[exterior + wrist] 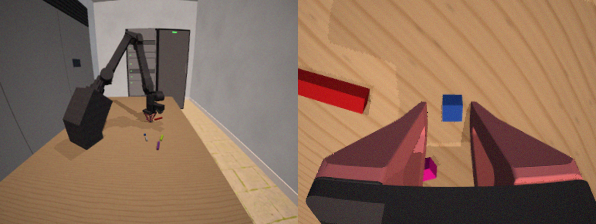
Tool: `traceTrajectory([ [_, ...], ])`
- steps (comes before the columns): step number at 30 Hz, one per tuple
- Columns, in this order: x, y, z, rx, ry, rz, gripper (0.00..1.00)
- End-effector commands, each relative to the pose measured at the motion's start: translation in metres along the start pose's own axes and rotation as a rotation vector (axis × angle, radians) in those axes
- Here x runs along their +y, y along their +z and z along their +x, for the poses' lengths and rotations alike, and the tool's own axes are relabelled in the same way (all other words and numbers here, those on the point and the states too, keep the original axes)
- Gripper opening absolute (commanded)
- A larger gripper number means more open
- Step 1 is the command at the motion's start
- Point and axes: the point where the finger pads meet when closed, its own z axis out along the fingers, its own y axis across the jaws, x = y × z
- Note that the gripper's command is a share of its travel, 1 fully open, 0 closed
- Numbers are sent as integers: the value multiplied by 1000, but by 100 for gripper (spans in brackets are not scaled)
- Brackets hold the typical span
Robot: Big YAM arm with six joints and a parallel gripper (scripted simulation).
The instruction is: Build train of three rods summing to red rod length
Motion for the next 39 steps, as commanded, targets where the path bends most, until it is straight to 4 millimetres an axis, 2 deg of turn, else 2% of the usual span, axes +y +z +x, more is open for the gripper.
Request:
traceTrajectory([
  [1,2,5,1,-1,5,1,5],
  [35,2,5,1,-1,5,1,5],
  [39,1,-14,-5,-15,3,-9,5],
])
